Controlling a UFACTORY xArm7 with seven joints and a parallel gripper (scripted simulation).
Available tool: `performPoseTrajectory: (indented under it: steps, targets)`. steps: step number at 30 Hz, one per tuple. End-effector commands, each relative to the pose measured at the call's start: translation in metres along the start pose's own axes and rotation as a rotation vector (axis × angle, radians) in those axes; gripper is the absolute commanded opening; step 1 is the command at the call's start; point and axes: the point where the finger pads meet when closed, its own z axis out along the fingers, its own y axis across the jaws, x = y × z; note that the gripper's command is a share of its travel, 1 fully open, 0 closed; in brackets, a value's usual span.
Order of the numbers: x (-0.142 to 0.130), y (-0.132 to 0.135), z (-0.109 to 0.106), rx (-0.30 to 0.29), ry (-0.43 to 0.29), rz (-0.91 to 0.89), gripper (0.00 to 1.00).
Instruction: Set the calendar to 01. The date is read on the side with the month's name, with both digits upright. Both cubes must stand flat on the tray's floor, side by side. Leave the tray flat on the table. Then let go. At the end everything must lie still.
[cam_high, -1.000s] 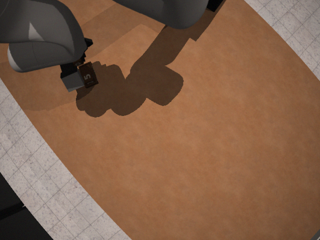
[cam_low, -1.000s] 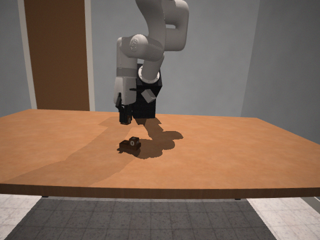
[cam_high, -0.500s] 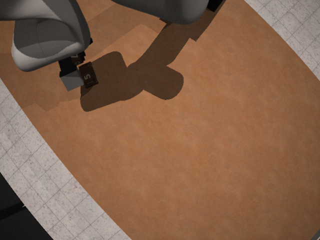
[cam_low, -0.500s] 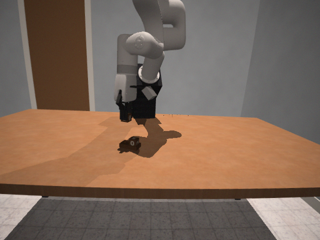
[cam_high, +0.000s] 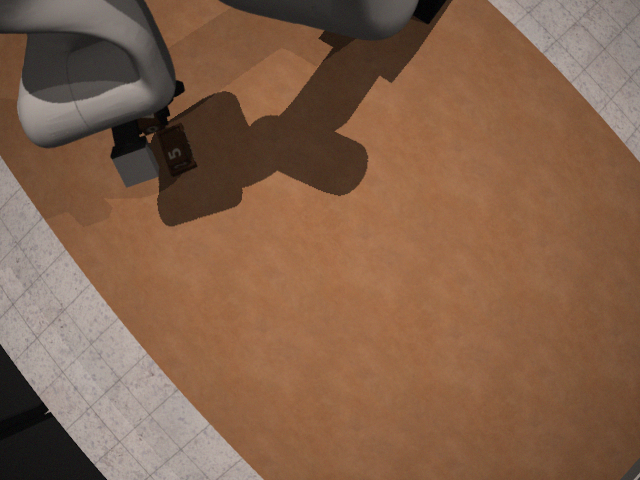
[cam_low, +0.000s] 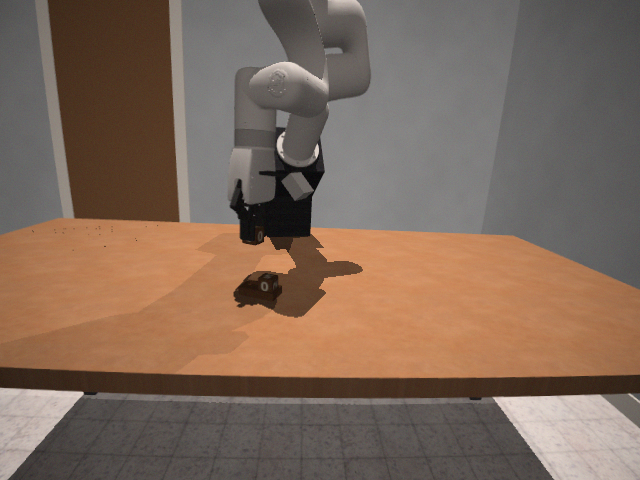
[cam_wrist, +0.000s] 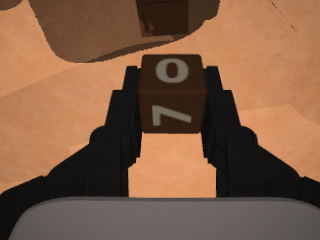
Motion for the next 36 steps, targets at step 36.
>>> performPoseTrajectory:
  steps: [36]
  targets:
    - [0.093, 0.002, 0.006, -0.002, -0.002, 1.217, 0.29]
